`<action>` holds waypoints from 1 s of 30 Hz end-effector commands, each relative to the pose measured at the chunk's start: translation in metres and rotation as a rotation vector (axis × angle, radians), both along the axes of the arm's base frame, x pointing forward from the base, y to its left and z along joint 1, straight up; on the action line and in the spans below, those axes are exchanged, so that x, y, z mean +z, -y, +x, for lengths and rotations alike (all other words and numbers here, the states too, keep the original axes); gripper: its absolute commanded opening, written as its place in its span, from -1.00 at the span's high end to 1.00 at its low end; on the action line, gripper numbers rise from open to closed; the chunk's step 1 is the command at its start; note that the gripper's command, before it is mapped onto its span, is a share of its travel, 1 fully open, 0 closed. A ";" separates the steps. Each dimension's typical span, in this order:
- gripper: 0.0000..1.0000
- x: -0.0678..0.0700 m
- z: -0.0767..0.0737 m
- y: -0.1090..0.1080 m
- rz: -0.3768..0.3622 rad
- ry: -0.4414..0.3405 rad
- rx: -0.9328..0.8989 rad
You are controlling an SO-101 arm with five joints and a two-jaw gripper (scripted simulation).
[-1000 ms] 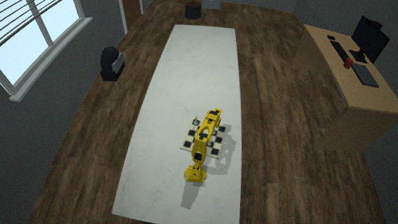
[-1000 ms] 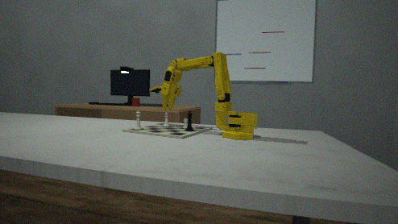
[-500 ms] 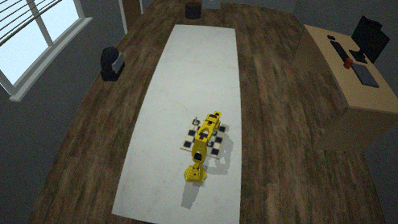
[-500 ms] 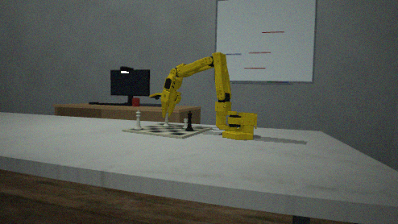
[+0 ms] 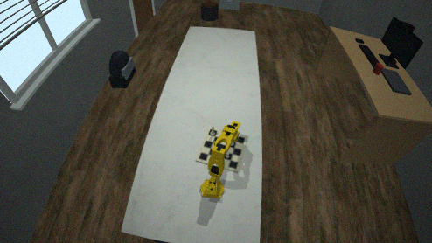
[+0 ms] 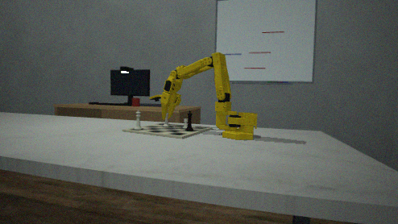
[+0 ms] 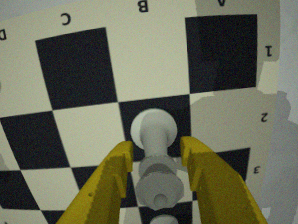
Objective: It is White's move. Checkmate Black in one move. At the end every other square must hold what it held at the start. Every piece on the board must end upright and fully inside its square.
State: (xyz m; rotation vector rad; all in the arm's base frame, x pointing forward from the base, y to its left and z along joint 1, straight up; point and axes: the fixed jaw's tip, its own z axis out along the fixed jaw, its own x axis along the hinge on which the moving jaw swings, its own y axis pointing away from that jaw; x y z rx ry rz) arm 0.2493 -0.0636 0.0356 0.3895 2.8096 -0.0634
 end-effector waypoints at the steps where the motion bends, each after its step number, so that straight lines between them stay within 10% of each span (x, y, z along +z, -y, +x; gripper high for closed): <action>1: 0.76 -0.006 -0.004 -0.004 0.009 -0.016 -0.001; 30: 0.76 0.001 -0.003 -0.003 0.009 -0.016 -0.001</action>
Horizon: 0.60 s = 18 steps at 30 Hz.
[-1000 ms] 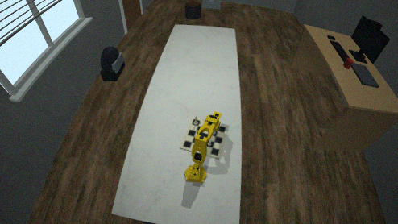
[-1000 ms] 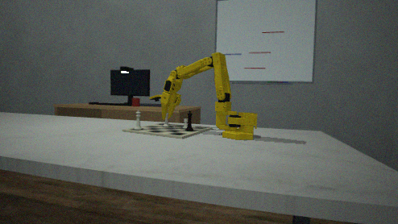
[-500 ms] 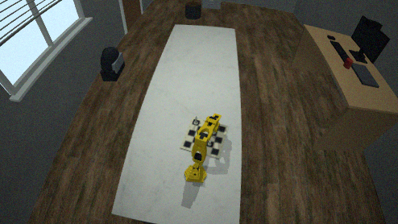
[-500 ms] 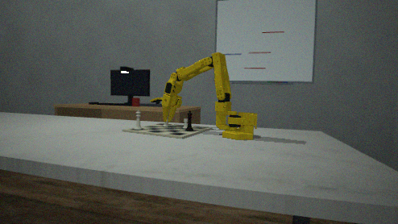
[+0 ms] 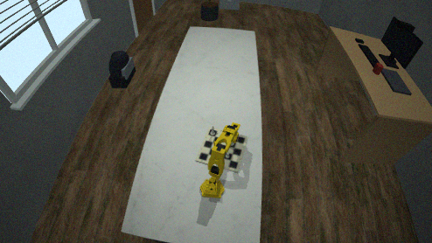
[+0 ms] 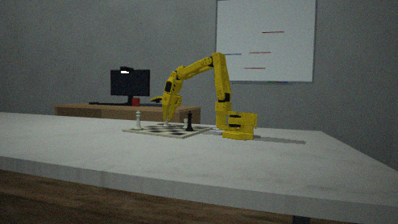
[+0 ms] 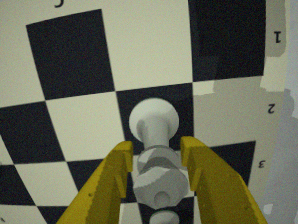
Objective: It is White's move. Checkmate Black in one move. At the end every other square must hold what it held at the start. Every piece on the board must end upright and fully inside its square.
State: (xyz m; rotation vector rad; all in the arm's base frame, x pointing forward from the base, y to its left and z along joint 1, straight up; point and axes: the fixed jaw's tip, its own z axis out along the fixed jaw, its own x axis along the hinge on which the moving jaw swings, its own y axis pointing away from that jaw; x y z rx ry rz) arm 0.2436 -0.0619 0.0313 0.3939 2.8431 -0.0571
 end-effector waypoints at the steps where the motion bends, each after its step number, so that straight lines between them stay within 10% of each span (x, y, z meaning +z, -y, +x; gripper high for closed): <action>1: 0.76 0.007 0.004 -0.001 -0.001 0.017 -0.001; 18: 0.76 0.009 0.005 0.000 -0.002 0.017 -0.002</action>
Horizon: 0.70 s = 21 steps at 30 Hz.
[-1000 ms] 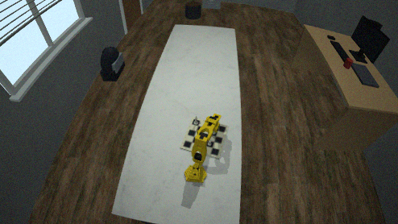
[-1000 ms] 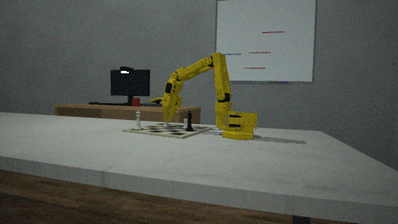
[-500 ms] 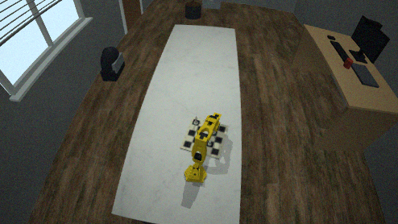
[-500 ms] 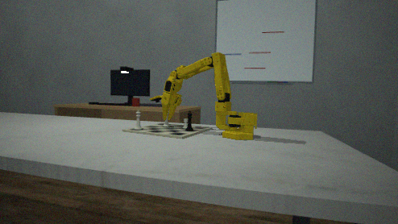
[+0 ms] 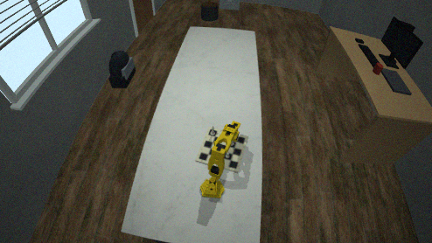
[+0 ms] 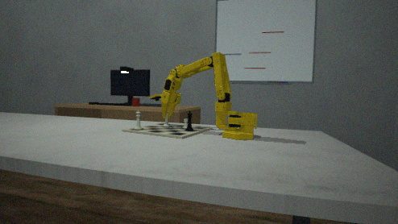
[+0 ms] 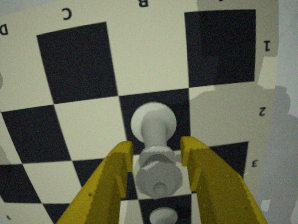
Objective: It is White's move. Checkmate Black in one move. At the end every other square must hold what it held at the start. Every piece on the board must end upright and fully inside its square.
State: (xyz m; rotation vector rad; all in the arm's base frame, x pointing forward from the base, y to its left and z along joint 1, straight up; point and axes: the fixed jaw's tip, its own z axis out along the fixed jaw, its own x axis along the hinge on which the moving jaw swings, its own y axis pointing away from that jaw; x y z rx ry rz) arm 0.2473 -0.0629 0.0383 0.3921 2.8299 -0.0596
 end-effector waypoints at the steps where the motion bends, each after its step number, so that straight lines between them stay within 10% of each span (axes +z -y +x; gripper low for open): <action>1: 0.76 0.002 0.001 -0.001 0.001 0.004 -0.002; 21: 0.76 -0.002 -0.001 0.004 0.000 0.004 -0.014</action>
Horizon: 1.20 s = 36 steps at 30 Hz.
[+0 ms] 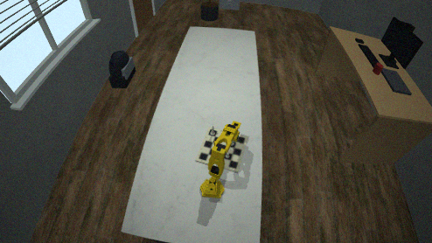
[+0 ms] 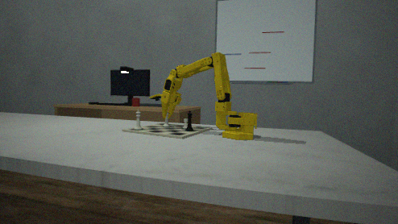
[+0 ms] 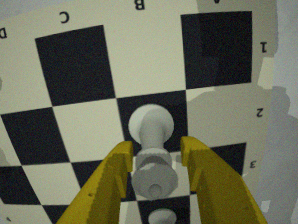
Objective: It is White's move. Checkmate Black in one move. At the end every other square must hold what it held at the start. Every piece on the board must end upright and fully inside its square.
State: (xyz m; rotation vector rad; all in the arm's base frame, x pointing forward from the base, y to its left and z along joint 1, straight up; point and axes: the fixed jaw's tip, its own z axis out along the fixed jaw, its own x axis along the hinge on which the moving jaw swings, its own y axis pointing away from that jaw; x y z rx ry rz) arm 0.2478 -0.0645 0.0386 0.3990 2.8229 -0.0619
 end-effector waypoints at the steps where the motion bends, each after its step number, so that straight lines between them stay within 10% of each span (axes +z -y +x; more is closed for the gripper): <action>1: 0.76 -0.002 -0.002 0.002 0.001 -0.002 -0.009; 36: 0.90 -0.007 -0.005 0.003 0.002 -0.003 -0.014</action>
